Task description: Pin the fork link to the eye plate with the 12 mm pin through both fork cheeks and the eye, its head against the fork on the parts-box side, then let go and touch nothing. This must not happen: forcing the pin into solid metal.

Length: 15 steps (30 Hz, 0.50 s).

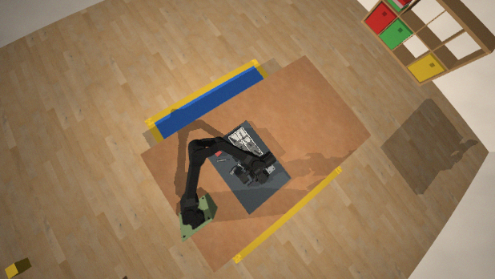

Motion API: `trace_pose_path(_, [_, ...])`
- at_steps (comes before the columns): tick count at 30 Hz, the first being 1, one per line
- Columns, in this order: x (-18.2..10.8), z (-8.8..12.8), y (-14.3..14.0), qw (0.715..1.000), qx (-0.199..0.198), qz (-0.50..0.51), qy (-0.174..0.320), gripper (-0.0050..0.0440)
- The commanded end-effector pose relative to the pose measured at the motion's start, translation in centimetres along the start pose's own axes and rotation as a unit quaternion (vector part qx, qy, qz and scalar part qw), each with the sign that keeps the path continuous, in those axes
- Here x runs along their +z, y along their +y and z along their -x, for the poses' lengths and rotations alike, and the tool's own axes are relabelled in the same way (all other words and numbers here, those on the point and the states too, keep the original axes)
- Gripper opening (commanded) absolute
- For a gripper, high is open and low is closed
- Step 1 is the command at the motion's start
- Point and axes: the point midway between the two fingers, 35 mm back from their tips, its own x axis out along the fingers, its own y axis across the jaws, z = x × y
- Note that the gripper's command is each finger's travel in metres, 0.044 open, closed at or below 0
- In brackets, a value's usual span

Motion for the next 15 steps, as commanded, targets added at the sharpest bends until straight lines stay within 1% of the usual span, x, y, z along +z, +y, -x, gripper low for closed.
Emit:
trace_pose_path(1, [0.17, -0.23, -0.28, 1.0, -0.003, -0.005, 0.001, 0.0])
trace_pose_path(15, [0.61, -0.23, -0.28, 1.0, -0.003, -0.005, 0.001, 0.0])
